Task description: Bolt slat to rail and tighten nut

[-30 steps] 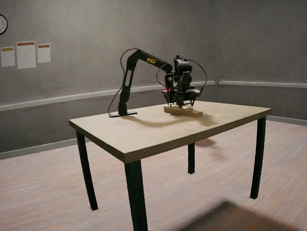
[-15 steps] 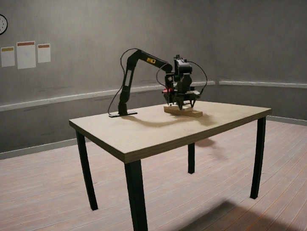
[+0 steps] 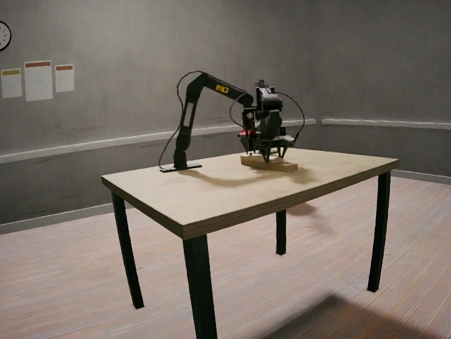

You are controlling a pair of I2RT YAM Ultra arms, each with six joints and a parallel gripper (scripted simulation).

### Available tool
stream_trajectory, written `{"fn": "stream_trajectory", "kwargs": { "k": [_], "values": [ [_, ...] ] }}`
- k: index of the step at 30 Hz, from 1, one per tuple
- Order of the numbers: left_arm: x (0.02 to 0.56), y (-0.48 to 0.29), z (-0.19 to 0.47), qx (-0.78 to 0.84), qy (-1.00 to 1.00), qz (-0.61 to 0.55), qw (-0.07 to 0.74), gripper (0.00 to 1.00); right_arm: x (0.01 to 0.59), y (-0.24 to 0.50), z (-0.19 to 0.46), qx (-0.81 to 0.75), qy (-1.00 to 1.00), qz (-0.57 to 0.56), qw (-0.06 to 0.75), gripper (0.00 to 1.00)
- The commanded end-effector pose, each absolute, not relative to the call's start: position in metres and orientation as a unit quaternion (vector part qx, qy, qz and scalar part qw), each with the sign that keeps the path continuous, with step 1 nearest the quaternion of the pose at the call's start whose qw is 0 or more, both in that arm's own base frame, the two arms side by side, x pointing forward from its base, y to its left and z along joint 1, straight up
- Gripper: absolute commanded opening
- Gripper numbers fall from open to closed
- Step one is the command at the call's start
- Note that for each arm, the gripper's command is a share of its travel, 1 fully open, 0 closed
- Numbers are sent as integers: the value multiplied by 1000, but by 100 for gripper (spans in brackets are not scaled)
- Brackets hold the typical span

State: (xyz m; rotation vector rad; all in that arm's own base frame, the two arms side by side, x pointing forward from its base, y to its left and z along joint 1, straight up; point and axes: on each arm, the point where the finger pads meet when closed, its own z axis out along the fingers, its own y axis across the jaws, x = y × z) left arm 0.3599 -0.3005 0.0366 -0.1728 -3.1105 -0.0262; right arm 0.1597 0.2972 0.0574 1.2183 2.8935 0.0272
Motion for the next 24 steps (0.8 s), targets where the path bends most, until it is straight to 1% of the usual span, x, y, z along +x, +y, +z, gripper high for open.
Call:
{"fn": "stream_trajectory", "kwargs": {
  "k": [1, 24],
  "values": [
    [363, -302, 45, -54, -999, -2, 4, 72, 161, 299, 61, 388, 922, 14, 2, 34],
    [361, -302, 42, -55, -998, -4, 7, 72, 161, 299, 61, 388, 922, 14, 2, 34]
  ]
}}
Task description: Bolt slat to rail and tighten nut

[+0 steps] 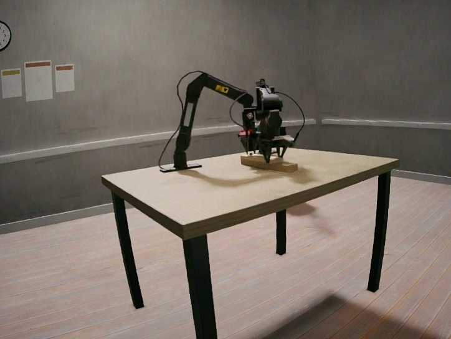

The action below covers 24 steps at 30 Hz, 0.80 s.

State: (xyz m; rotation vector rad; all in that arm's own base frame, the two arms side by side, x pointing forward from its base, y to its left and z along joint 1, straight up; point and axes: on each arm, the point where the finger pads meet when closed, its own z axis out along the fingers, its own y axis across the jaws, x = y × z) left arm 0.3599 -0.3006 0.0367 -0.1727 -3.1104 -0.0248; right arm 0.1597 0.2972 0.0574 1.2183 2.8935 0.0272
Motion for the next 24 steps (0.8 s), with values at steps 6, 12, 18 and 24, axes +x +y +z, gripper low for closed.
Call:
{"fn": "stream_trajectory", "kwargs": {
  "k": [6, 12, 18, 24],
  "values": [
    [361, -302, 42, -55, -998, -4, 7, 72, 161, 299, 63, 288, 958, 11, 2, 34],
    [361, -302, 42, -55, -998, -4, 7, 72, 161, 299, 63, 151, 989, 9, 3, 34],
    [361, -302, 42, -55, -998, -4, 7, 72, 161, 299, 62, 15, 1000, 9, 4, 34],
    [361, -302, 42, -55, -998, -4, 7, 72, 161, 299, 63, -99, 995, 8, 5, 34]
  ]
}}
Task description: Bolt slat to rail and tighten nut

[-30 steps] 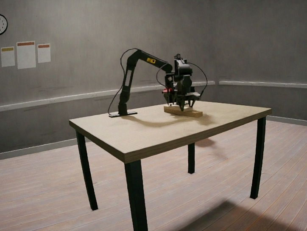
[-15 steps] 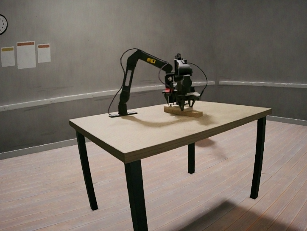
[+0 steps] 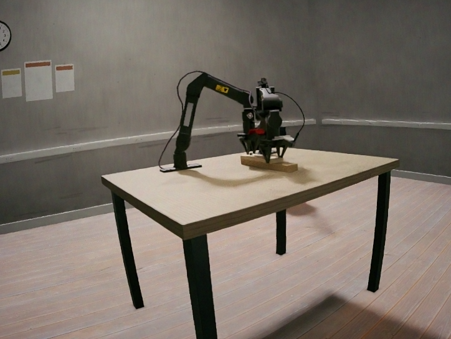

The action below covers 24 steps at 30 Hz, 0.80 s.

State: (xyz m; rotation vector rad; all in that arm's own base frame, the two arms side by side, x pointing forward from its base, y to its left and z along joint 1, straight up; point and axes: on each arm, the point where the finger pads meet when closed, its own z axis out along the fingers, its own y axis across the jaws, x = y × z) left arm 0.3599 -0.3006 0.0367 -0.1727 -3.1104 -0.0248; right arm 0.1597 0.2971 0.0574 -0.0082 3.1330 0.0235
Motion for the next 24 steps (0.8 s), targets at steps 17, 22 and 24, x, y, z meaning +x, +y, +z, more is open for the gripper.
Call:
{"fn": "stream_trajectory", "kwargs": {
  "k": [17, 22, 24],
  "values": [
    [361, -302, 42, -55, -998, -4, 7, 72, 161, 299, 64, -458, 889, 5, 6, 34],
    [361, -302, 42, -55, -998, -4, 7, 72, 161, 299, 65, -565, 825, 4, 5, 34],
    [361, -302, 42, -55, -998, -4, 7, 72, 160, 299, 65, -602, 798, 3, 5, 34]
  ]
}}
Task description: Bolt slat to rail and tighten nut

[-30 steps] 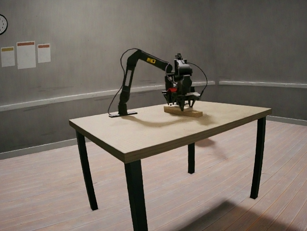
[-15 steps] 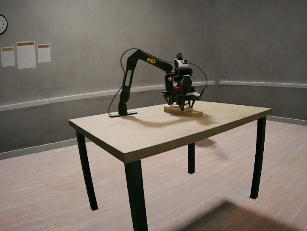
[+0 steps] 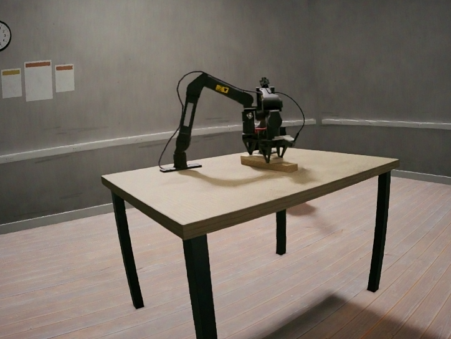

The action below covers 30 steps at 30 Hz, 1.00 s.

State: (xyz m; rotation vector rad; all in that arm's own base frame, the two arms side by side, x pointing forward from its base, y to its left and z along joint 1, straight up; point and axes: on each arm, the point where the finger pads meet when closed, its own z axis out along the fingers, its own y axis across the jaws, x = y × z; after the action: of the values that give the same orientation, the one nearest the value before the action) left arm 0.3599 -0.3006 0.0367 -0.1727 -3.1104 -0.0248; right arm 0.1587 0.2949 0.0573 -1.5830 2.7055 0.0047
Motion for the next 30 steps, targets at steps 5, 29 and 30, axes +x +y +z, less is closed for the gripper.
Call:
{"fn": "stream_trajectory", "kwargs": {
  "k": [5, 29, 30],
  "values": [
    [361, -302, 42, -55, -998, -4, 7, 72, 160, 299, 65, -689, 725, 3, 4, 34],
    [361, -302, 42, -55, -998, -4, 7, 72, 160, 299, 67, -922, 386, 4, 0, 34],
    [361, -302, 42, -55, -998, -4, 7, 72, 160, 299, 67, -922, 386, 4, 0, 34]
  ]
}}
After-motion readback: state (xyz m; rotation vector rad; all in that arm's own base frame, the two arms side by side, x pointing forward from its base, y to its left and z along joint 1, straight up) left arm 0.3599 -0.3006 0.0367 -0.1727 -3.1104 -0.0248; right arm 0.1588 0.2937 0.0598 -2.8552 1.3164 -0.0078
